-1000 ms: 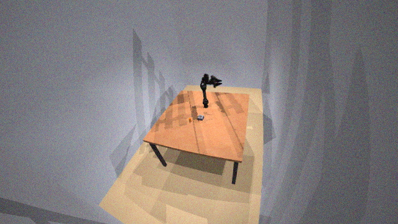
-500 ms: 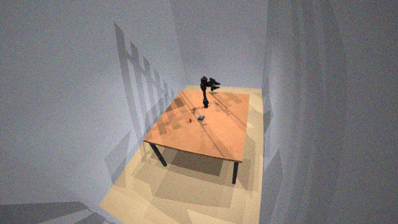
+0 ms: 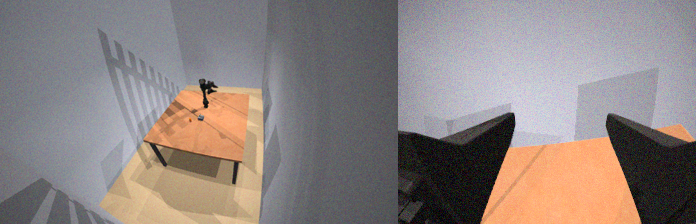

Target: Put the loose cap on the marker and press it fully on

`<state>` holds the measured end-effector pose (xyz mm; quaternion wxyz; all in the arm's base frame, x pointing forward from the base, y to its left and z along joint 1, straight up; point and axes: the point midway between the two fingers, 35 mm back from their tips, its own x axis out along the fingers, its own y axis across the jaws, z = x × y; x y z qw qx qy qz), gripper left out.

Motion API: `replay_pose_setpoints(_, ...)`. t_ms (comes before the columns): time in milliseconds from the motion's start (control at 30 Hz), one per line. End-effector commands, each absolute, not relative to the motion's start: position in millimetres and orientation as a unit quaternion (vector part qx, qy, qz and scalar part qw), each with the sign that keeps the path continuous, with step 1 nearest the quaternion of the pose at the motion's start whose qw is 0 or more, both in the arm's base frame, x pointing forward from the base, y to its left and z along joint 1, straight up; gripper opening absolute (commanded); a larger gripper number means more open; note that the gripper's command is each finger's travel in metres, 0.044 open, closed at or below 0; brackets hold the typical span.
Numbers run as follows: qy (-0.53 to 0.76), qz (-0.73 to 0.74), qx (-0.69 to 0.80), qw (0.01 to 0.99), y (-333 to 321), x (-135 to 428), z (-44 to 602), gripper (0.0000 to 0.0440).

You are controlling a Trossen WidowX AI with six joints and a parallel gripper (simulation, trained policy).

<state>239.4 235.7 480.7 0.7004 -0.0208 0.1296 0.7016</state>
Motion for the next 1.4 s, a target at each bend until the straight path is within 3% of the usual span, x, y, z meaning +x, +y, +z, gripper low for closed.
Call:
replay_pose_setpoints(0,0.145,0.69,-0.02,0.709,230,248,472,0.0335)
replay_pose_setpoints(1367,0.291,0.546,-0.007,0.785,132,315,395,0.0332)
